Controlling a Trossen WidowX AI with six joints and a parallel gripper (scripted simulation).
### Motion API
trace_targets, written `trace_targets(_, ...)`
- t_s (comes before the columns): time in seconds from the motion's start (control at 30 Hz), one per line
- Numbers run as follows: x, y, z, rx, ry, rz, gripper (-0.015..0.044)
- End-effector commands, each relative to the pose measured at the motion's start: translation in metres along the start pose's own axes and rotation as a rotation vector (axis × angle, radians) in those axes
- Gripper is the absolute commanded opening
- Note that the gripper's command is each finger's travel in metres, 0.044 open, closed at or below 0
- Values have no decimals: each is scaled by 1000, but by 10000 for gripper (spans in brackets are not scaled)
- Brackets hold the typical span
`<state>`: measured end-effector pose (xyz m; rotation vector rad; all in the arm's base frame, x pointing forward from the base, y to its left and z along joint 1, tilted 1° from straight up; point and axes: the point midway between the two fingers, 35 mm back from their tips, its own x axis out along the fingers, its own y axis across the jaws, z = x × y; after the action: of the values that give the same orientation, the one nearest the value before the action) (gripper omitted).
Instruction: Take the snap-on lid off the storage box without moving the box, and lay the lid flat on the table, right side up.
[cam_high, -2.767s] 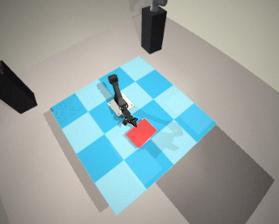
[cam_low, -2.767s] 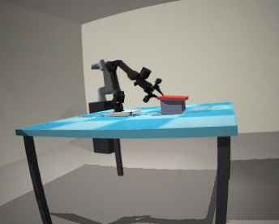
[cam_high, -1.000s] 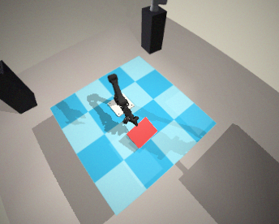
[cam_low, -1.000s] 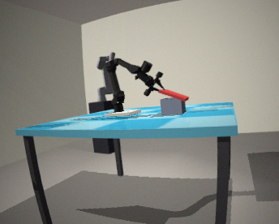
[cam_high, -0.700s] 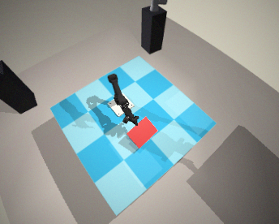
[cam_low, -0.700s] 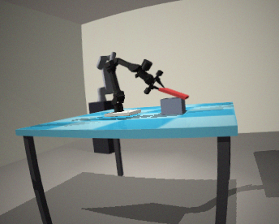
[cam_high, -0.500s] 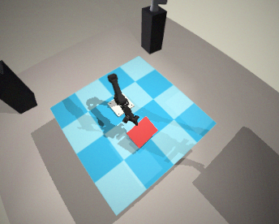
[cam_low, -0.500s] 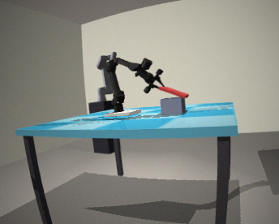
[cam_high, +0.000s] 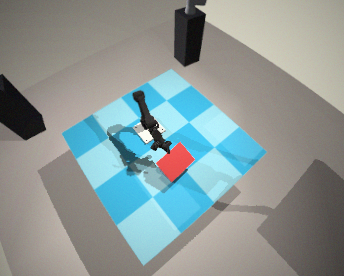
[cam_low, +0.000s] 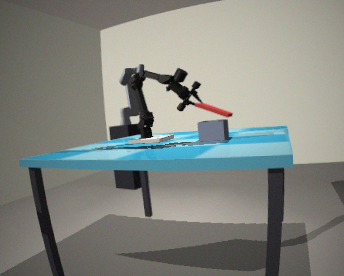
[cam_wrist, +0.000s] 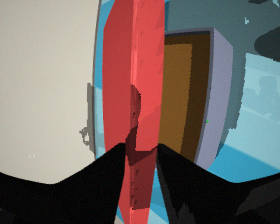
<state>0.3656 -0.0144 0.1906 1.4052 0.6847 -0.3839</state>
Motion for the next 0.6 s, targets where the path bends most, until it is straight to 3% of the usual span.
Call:
trace_targets(0.0, -5, 8, 1, 4, -6, 9, 0)
trace_targets(0.57, -19, 24, 1, 4, -6, 9, 0)
